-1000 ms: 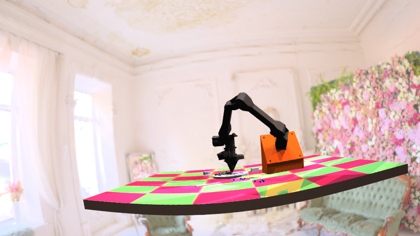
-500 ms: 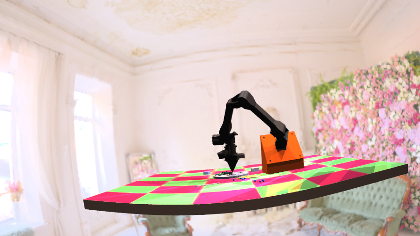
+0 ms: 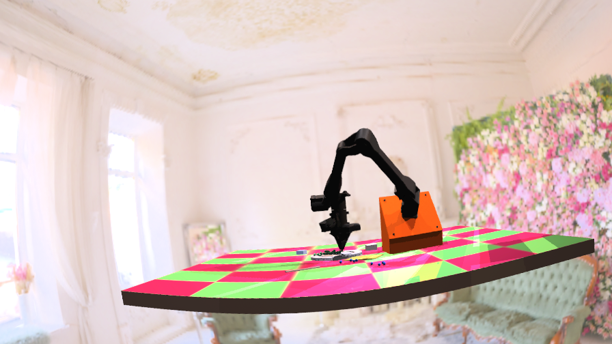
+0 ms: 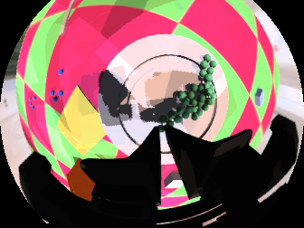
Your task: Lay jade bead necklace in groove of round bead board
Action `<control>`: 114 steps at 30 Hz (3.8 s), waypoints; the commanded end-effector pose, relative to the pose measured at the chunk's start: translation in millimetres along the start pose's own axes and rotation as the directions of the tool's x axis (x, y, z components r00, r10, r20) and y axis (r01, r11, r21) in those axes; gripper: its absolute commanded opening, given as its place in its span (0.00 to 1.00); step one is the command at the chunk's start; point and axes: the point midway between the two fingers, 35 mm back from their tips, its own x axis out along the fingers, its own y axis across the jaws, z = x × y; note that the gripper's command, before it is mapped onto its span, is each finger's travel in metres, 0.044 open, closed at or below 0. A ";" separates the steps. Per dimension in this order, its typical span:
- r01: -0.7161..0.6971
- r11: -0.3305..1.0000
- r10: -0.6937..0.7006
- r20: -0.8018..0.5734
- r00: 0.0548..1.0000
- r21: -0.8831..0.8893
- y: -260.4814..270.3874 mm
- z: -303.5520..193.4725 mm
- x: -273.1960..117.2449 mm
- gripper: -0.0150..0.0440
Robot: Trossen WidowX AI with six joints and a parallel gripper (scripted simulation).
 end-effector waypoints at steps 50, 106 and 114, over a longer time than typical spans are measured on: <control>-0.008 1.000 0.008 0.006 1.000 0.010 42.1 5.1 7.7 1.00; -0.003 0.873 0.007 0.006 1.000 -0.488 -64.2 68.4 -26.6 0.46; -0.004 0.873 0.008 0.006 1.000 -0.488 -63.9 68.5 -10.3 0.46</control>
